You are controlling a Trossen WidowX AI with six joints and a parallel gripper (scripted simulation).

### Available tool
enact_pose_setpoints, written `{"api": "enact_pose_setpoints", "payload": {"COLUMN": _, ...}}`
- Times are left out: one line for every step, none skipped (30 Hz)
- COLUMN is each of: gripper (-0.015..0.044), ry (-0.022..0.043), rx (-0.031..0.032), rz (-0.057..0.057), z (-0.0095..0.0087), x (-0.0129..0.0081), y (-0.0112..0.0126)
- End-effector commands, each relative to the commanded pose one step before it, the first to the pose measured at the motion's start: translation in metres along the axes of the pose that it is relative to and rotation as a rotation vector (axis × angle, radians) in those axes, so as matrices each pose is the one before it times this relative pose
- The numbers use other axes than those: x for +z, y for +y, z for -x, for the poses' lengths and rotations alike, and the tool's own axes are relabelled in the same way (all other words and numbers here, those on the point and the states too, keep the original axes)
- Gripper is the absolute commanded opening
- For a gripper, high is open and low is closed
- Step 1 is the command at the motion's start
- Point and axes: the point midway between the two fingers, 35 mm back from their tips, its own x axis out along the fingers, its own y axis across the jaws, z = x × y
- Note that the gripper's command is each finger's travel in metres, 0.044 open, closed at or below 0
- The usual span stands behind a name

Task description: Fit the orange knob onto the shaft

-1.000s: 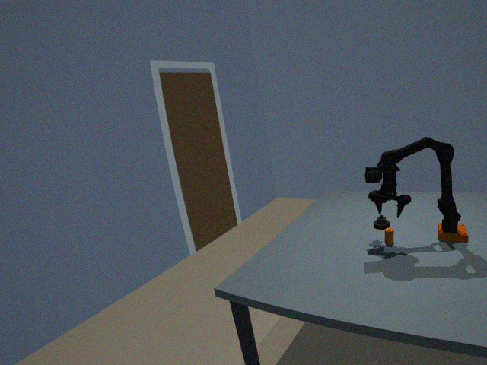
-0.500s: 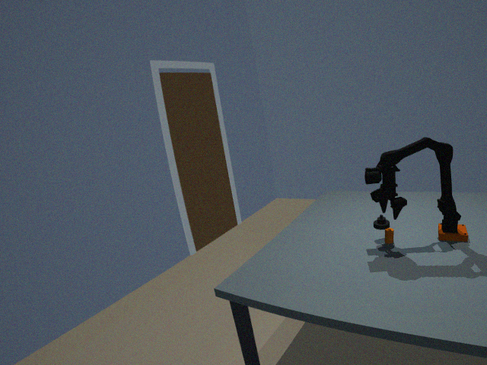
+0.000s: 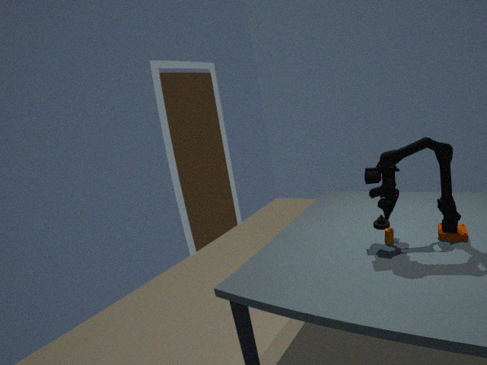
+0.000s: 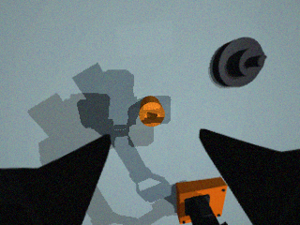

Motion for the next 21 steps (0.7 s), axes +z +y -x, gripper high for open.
{"api": "enact_pose_setpoints", "payload": {"gripper": 0.044, "ry": 0.00538, "rx": -0.00803, "rz": -0.0276, "z": -0.00174, "x": -0.00065, "y": -0.00093}}
{"api": "enact_pose_setpoints", "payload": {"gripper": 0.044, "ry": -0.00002, "rx": 0.0, "rz": 0.0, "z": -0.00196, "x": 0.00011, "y": 0.00005}}
{"api": "enact_pose_setpoints", "payload": {"gripper": 0.044, "ry": -0.00004, "rx": -0.00001, "rz": 0.0, "z": -0.00587, "x": 0.00025, "y": 0.00012}}
{"api": "enact_pose_setpoints", "payload": {"gripper": 0.044, "ry": -0.00003, "rx": -0.00003, "rz": 0.0, "z": -0.00976, "x": 0.00015, "y": 0.00007}}
{"api": "enact_pose_setpoints", "payload": {"gripper": 0.044, "ry": 0.00001, "rx": -0.00005, "rz": 0.0, "z": -0.00973, "x": -0.00018, "y": -0.00009}}
{"api": "enact_pose_setpoints", "payload": {"gripper": 0.044, "ry": 0.00002, "rx": -0.00004, "rz": 0.0, "z": -0.00581, "x": -0.00027, "y": -0.00014}}
{"api": "enact_pose_setpoints", "payload": {"gripper": 0.044, "ry": 0.00001, "rx": -0.00001, "rz": 0.0, "z": -0.00193, "x": -0.00012, "y": -0.00006}}
{"api": "enact_pose_setpoints", "payload": {"gripper": 0.044, "ry": 0.0, "rx": 0.0, "rz": 0.0, "z": 0.0, "x": 0.0, "y": 0.0}}
{"api": "enact_pose_setpoints", "payload": {"gripper": 0.044, "ry": 0.0, "rx": 0.0, "rz": 0.0, "z": 0.0, "x": 0.0, "y": 0.0}}
{"api": "enact_pose_setpoints", "payload": {"gripper": 0.044, "ry": 0.0, "rx": 0.0, "rz": 0.0, "z": 0.0, "x": 0.0, "y": 0.0}}
{"api": "enact_pose_setpoints", "payload": {"gripper": 0.044, "ry": 0.0, "rx": 0.0, "rz": 0.0, "z": -0.00121, "x": 0.00004, "y": 0.00001}}
{"api": "enact_pose_setpoints", "payload": {"gripper": 0.044, "ry": -0.00001, "rx": -0.00002, "rz": 0.0, "z": -0.00362, "x": 0.00008, "y": 0.00002}}
{"api": "enact_pose_setpoints", "payload": {"gripper": 0.044, "ry": 0.0, "rx": -0.00003, "rz": 0.0, "z": -0.00541, "x": 0.00004, "y": -0.00001}}
{"api": "enact_pose_setpoints", "payload": {"gripper": 0.044, "ry": 0.00001, "rx": -0.00002, "rz": 0.0, "z": -0.0036, "x": -0.00003, "y": -0.00004}}
{"api": "enact_pose_setpoints", "payload": {"gripper": 0.044, "ry": 0.0, "rx": -0.00001, "rz": 0.0, "z": -0.0012, "x": -0.00002, "y": -0.00002}}
{"api": "enact_pose_setpoints", "payload": {"gripper": 0.044, "ry": 0.0, "rx": 0.0, "rz": 0.0, "z": 0.0, "x": 0.0, "y": 0.0}}
{"api": "enact_pose_setpoints", "payload": {"gripper": 0.044, "ry": 0.0, "rx": 0.0, "rz": 0.0, "z": 0.0, "x": 0.0, "y": 0.0}}
{"api": "enact_pose_setpoints", "payload": {"gripper": 0.044, "ry": 0.0, "rx": 0.0, "rz": 0.0, "z": -0.00027, "x": 0.00003, "y": 0.00002}}
{"api": "enact_pose_setpoints", "payload": {"gripper": 0.044, "ry": -0.00001, "rx": 0.0, "rz": 0.0, "z": -0.00081, "x": 0.00009, "y": 0.00005}}
{"api": "enact_pose_setpoints", "payload": {"gripper": 0.044, "ry": -0.00001, "rx": 0.0, "rz": 0.0, "z": -0.00136, "x": 0.00014, "y": 0.00008}}
{"api": "enact_pose_setpoints", "payload": {"gripper": 0.044, "ry": -0.00001, "rx": 0.0, "rz": 0.0, "z": -0.00164, "x": 0.00016, "y": 0.00009}}
